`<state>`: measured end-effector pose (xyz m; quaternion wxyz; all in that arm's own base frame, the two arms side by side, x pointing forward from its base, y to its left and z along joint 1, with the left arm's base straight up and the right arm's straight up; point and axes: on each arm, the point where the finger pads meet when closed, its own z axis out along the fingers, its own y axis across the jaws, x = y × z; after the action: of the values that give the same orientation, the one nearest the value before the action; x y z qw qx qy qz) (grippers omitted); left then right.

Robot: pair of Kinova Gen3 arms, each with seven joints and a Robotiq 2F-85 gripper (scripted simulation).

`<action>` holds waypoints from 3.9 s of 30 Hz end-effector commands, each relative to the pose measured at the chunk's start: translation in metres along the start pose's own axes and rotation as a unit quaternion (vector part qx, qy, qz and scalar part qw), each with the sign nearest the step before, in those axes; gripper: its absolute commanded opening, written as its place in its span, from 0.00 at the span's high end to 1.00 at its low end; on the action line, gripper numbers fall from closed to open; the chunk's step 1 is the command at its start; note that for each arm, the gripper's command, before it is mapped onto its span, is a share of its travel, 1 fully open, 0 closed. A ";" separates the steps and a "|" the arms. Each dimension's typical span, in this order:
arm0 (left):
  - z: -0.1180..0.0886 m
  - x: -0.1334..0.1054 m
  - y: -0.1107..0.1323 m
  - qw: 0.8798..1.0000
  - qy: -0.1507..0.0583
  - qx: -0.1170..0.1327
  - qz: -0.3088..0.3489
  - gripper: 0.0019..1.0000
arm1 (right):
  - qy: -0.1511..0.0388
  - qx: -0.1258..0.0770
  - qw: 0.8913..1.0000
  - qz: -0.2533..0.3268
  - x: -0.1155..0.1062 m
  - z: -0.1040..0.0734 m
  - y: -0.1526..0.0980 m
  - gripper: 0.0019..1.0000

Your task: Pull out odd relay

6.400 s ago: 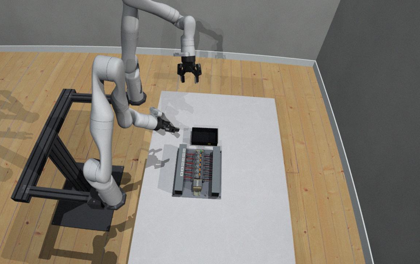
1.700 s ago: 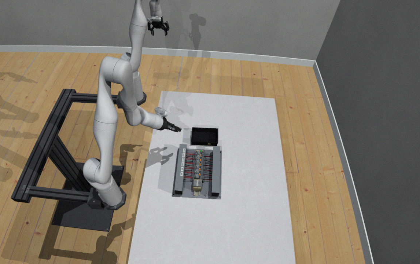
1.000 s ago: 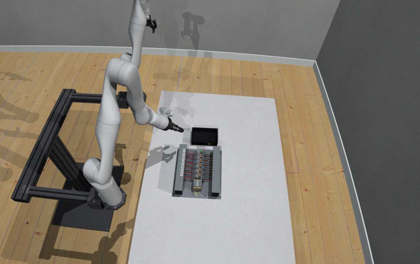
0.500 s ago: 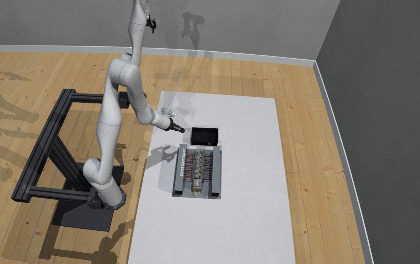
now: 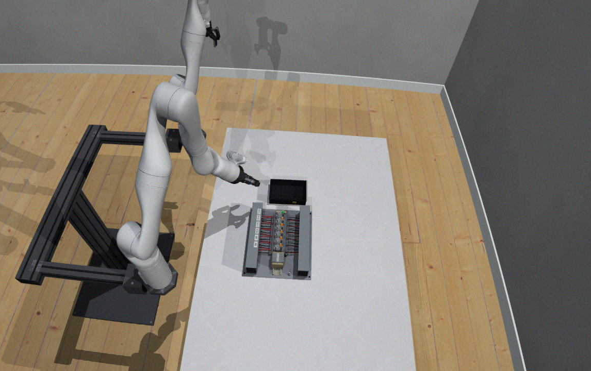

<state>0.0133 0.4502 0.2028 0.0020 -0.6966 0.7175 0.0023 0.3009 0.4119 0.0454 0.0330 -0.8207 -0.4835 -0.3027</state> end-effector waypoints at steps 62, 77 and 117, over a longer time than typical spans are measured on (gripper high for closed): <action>-0.001 0.000 0.000 1.000 -0.001 0.000 0.000 0.00 | -0.009 0.010 1.000 -0.010 0.000 0.005 0.003 0.35; -0.001 0.000 0.000 1.000 -0.001 0.000 0.000 0.00 | -0.025 0.026 0.999 -0.026 -0.002 0.014 0.010 0.35; -0.001 0.000 0.000 1.000 -0.001 0.000 0.000 0.00 | -0.093 0.087 0.986 -0.104 -0.023 0.038 0.055 0.35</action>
<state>0.0133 0.4502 0.2028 0.0020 -0.6966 0.7175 0.0023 0.3522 0.3805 0.0157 0.0284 -0.7867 -0.5871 -0.1888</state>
